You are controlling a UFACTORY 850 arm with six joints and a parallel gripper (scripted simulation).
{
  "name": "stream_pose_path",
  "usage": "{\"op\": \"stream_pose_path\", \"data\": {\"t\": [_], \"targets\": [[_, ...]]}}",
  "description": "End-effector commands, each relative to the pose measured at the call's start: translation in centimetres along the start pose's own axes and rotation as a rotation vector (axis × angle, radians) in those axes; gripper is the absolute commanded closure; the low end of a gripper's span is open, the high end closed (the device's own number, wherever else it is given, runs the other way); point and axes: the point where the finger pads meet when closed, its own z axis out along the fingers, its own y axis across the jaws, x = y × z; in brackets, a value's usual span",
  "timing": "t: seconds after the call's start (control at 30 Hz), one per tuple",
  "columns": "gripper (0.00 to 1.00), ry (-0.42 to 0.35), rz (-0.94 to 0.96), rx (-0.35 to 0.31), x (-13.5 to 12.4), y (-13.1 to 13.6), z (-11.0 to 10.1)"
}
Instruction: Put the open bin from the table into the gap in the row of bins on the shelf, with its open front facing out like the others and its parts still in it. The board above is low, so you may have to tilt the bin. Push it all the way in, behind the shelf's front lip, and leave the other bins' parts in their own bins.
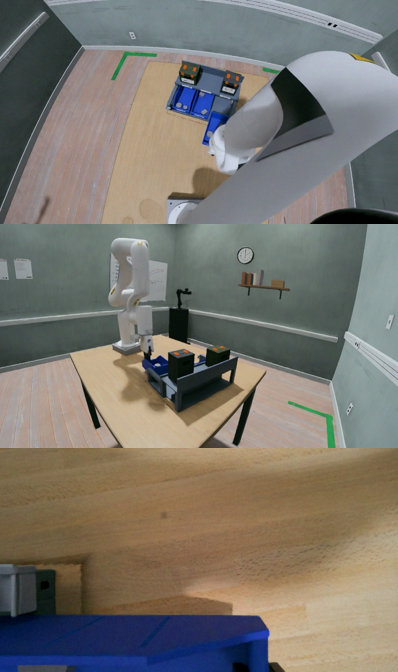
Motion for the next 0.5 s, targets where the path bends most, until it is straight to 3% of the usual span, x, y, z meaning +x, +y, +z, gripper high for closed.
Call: {"op": "stream_pose_path", "data": {"t": [0.0,0.1,0.23,0.47], "targets": [[1.0,0.017,-0.001,-0.04,0.01,-0.1,-0.07],[1.0,0.006,0.0,-0.011,0.0,-0.08,-0.04],[1.0,0.021,-0.002,-0.054,0.01,-0.11,-0.08],[1.0,0.021,-0.002,-0.054,0.01,-0.11,-0.08]]}}
